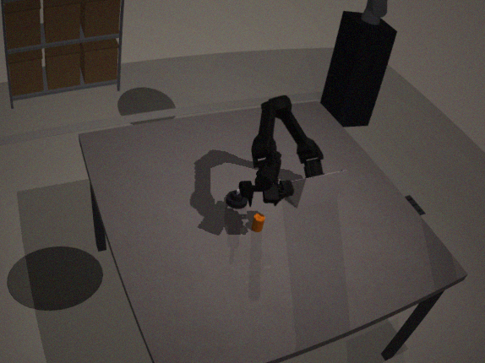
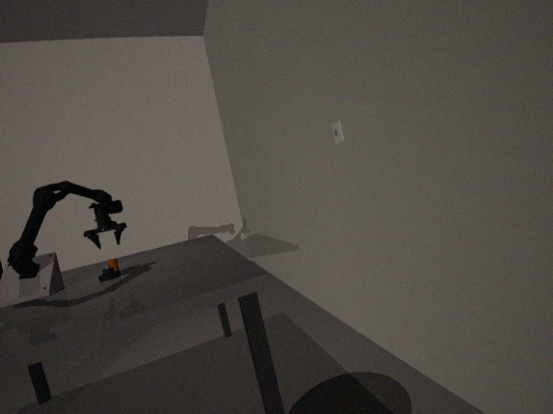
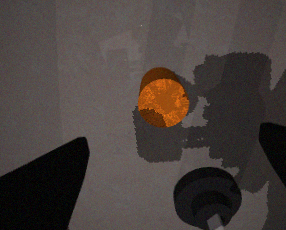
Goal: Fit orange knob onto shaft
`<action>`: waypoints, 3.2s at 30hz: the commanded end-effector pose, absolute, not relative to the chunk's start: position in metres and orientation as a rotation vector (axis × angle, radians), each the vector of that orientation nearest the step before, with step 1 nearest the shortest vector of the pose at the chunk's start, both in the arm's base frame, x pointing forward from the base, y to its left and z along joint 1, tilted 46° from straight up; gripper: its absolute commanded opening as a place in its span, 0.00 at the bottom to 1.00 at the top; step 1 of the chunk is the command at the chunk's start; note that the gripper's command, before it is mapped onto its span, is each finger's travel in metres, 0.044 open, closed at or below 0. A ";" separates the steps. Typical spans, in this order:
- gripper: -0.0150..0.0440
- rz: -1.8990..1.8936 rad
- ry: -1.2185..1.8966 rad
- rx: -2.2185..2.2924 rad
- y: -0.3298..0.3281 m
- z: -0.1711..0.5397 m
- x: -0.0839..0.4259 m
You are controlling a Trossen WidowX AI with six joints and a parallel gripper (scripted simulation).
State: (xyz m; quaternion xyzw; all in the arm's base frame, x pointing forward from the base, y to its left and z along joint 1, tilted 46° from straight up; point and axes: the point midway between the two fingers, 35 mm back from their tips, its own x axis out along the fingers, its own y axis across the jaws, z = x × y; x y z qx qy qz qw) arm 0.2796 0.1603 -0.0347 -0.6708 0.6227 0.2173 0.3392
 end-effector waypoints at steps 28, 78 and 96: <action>1.00 0.601 1.629 -1.785 0.110 -0.084 0.290; 0.25 0.601 1.628 -1.785 0.096 -0.101 0.297; 0.25 0.605 1.628 -1.783 0.175 -0.022 0.290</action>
